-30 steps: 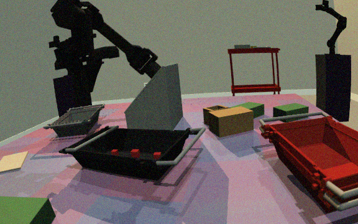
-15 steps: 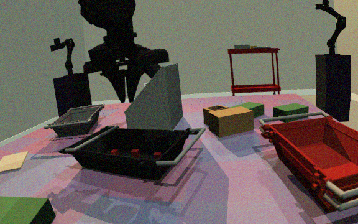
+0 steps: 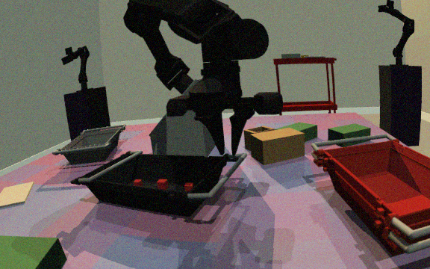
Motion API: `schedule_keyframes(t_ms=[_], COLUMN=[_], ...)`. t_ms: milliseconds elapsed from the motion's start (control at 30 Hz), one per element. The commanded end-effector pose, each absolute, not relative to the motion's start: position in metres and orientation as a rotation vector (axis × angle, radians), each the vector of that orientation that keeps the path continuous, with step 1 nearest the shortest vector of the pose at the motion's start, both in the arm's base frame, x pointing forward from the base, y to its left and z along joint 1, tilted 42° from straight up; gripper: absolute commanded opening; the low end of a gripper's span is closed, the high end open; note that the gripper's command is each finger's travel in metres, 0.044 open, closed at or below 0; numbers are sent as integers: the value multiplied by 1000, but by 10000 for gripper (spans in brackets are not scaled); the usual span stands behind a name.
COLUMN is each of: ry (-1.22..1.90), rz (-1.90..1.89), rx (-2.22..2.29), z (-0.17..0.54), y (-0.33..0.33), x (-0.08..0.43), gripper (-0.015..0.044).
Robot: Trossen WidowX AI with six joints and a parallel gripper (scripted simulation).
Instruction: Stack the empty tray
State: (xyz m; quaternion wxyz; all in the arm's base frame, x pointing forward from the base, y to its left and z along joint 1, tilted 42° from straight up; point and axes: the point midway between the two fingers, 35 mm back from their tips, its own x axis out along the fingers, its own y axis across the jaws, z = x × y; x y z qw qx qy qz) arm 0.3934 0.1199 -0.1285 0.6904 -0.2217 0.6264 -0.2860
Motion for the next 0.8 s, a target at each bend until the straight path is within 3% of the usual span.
schedule_keyframes(t_ms=[0,433,767], ry=[1382,1381,1381], rz=[-636,-638,-638], rx=[-469,-472,-472], z=[-126,-170,-147], y=[125,85,90], x=[398,402,400], gripper=[84,84,84])
